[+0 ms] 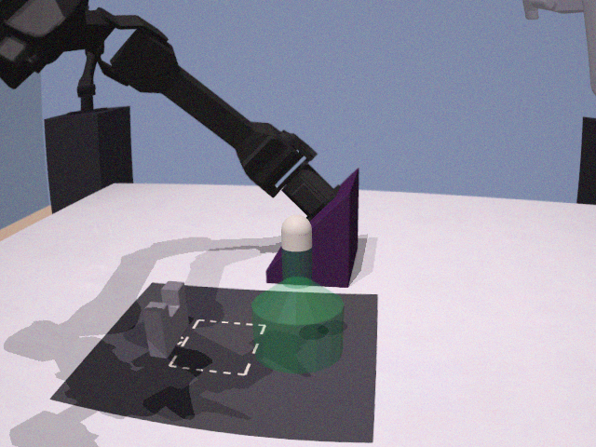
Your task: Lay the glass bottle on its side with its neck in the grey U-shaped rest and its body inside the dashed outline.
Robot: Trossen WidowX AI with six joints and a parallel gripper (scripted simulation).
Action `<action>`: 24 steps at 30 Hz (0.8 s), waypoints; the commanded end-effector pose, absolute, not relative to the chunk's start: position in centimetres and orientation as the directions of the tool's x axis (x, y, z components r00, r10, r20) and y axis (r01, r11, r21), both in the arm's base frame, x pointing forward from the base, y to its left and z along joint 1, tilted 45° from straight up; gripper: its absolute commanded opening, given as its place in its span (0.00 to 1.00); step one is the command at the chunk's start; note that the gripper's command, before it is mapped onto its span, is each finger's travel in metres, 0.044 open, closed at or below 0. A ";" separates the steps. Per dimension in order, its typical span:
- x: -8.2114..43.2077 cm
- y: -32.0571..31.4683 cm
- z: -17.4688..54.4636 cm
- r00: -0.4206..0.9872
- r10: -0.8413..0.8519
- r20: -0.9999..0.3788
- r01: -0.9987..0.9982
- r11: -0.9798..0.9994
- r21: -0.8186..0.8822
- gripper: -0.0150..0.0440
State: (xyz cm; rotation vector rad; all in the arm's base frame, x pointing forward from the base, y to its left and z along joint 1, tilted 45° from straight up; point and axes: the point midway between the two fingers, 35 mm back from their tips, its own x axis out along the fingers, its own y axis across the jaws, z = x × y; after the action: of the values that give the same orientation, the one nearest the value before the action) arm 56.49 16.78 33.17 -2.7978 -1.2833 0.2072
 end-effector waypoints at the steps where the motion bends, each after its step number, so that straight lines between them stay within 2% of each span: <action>1: 56.5 16.9 32.9 0.648 0.755 -0.106 0.744 -0.656 -0.124 0.98; 6: 55.9 19.1 28.3 0.677 0.693 -0.249 0.581 -0.710 -0.397 1.00; 9: 54.5 20.9 23.5 0.676 0.616 -0.404 0.341 -0.747 -0.570 1.00; 12: 52.3 22.1 18.8 0.647 0.519 -0.559 0.061 -0.766 -0.640 1.00; 15: 49.1 22.5 14.5 0.595 0.393 -0.701 -0.221 -0.758 -0.613 1.00; 19: 44.0 21.9 9.6 0.506 0.180 -0.843 -0.542 -0.695 -0.473 1.00; 24: 36.8 19.2 5.5 0.402 -0.152 -0.903 -0.805 -0.528 -0.270 1.00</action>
State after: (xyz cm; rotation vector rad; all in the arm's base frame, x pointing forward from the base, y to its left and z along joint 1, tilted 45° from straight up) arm 41.46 21.22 7.40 -1.9657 0.4936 1.2421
